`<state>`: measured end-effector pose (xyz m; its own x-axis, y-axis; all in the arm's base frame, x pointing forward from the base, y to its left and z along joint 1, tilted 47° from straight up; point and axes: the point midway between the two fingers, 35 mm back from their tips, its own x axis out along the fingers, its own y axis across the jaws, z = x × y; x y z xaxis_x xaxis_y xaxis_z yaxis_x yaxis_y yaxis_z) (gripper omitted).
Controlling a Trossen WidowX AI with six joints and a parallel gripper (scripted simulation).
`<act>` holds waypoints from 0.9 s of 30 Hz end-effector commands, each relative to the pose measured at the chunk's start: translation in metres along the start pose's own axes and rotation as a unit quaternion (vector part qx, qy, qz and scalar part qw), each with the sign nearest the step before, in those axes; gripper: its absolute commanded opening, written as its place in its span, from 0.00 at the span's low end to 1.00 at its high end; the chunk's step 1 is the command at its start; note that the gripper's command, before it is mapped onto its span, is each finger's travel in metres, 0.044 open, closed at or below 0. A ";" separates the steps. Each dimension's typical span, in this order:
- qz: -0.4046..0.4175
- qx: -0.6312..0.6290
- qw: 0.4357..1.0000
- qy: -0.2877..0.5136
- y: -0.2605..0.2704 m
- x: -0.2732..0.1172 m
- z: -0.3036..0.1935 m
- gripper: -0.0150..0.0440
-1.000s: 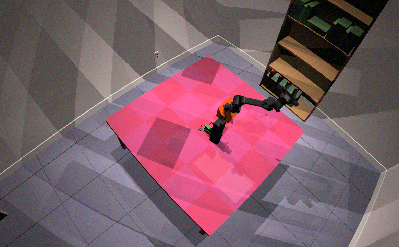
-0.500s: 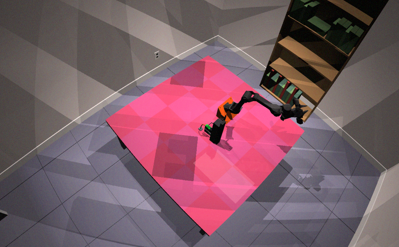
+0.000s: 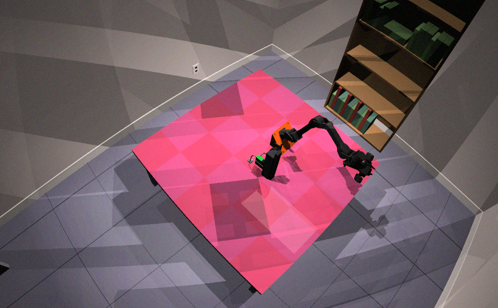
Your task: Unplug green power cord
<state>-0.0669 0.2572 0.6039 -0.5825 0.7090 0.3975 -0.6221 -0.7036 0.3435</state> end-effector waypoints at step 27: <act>-0.558 0.163 0.813 -0.027 -0.348 -0.274 -0.027 0.53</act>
<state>0.2630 0.3269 0.3839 0.2143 0.9548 -0.2059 -0.6417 0.2965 0.7073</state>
